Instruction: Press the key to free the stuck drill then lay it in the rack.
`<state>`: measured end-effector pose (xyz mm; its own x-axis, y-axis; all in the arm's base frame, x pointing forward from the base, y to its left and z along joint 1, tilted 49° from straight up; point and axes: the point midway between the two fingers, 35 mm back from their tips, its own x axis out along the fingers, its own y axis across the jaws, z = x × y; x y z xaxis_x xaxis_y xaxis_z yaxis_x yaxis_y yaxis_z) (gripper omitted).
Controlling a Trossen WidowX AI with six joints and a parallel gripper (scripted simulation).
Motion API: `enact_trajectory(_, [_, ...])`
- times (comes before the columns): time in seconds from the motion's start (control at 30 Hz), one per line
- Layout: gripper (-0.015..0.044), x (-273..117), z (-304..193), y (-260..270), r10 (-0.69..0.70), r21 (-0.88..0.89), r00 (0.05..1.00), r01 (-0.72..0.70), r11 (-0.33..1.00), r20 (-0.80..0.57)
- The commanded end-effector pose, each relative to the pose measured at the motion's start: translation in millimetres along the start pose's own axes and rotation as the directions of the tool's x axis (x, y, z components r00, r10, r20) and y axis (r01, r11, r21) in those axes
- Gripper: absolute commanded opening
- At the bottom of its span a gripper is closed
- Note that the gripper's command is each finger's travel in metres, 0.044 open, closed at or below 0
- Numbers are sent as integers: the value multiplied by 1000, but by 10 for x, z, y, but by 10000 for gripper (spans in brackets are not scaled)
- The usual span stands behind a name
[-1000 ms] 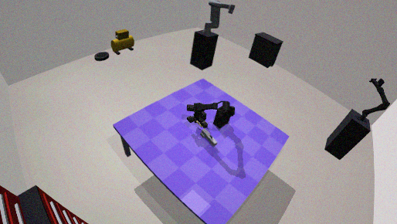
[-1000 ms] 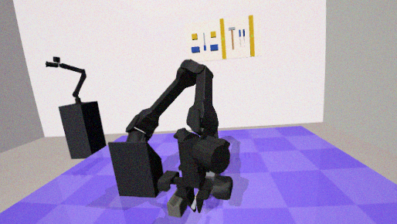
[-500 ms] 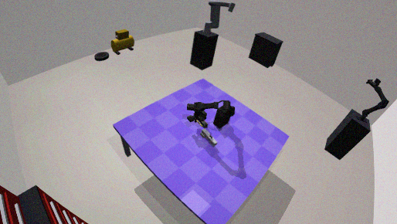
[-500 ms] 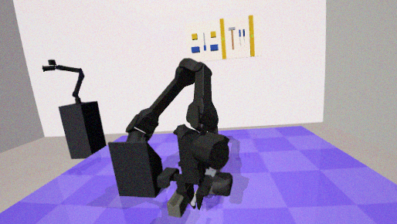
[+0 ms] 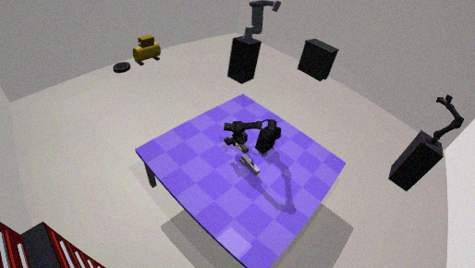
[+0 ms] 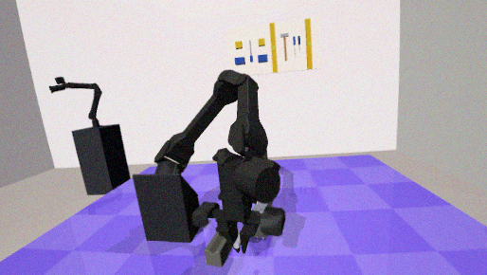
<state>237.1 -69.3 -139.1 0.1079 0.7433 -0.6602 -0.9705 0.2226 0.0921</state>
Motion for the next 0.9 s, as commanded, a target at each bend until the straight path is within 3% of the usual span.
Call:
enact_trajectory(0.0, [0, -30, -4, -4, 0, -5, 1000, 0, 1000, -3])
enact_trajectory(0.87, [0, -62, -60, 282, 1, -3, 1000, -1, 1000, -4])
